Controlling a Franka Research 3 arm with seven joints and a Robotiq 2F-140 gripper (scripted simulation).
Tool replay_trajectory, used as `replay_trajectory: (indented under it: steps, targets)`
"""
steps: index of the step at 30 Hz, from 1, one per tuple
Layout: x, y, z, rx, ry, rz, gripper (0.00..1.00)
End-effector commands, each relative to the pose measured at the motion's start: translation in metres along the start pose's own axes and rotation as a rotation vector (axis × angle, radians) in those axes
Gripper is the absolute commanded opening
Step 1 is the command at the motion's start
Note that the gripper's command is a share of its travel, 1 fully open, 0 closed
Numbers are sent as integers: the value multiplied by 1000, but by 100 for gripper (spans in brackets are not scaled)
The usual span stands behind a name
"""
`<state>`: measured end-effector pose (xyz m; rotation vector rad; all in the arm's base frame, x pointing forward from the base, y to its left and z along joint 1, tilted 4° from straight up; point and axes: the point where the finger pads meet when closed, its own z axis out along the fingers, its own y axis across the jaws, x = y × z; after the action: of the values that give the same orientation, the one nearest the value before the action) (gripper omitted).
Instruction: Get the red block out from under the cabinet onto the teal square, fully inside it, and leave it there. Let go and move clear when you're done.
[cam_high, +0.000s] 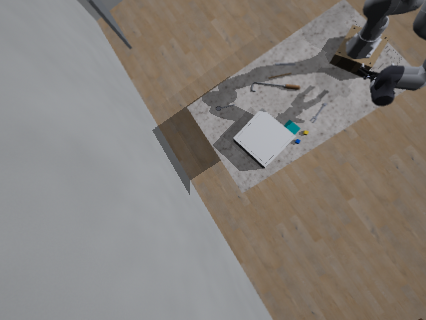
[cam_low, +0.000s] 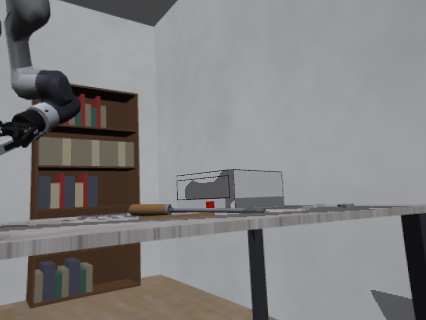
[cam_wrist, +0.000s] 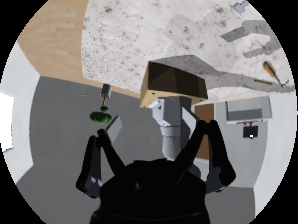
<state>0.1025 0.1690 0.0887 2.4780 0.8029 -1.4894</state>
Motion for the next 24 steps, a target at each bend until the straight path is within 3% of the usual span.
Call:
replay_trajectory:
  steps: [1, 17, 18, 20, 22, 23, 24]
  targets:
    - [0, 0, 0, 0, 0, 0, 100]
    - [0, 0, 0, 0, 0, 0, 100]
    - [1, 1, -1, 1, 4, 2, 0]
    - [14, 25, -15, 14, 83, 48, 0]
    - [30, 69, -40, 48, 272, 166, 0]
    - [34, 80, -46, 51, 287, 176, 0]
    - [31, 95, -52, 66, 351, 223, 0]
